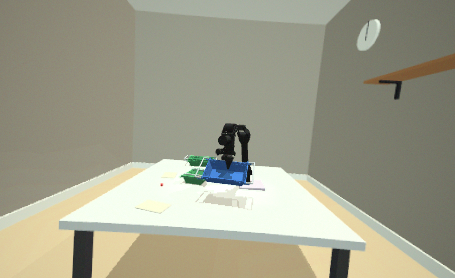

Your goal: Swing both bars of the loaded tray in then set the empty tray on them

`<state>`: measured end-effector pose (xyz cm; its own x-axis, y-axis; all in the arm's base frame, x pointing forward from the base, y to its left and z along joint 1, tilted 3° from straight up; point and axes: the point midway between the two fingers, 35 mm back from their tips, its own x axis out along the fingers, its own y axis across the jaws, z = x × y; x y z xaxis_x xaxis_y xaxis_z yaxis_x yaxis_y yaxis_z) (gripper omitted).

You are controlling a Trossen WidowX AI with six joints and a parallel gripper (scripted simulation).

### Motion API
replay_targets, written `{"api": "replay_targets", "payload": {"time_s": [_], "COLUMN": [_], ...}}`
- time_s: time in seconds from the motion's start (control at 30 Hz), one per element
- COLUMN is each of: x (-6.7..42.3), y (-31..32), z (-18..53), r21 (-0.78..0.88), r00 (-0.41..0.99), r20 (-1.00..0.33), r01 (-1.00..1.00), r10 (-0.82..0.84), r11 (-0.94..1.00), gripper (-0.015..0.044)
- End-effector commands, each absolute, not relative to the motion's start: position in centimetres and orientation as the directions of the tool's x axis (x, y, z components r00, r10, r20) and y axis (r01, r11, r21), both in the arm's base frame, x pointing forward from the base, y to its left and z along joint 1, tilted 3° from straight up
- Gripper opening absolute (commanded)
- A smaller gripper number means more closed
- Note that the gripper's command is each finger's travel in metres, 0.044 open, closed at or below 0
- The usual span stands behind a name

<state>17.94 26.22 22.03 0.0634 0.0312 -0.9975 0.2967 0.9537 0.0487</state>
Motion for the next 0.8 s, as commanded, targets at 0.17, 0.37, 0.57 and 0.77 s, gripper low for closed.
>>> {"api": "replay_targets", "payload": {"time_s": [0.17,0.37,0.57,0.77], "x": [18.1,18.1,18.1,19.4], "y": [26.4,26.4,26.4,25.5], "z": [22.7,22.7,22.7,22.7], "r21": [0.071,0.071,0.071,0.073], "r00": [0.076,0.076,0.076,0.077], "r20": [-0.996,-0.996,-0.996,-0.996], "r01": [0.3,0.3,0.3,0.36], "r10": [0.05,0.05,0.05,0.048], "r11": [0.951,0.951,0.951,0.93], "gripper": [0.0,0.0,0.0,0.0]}}
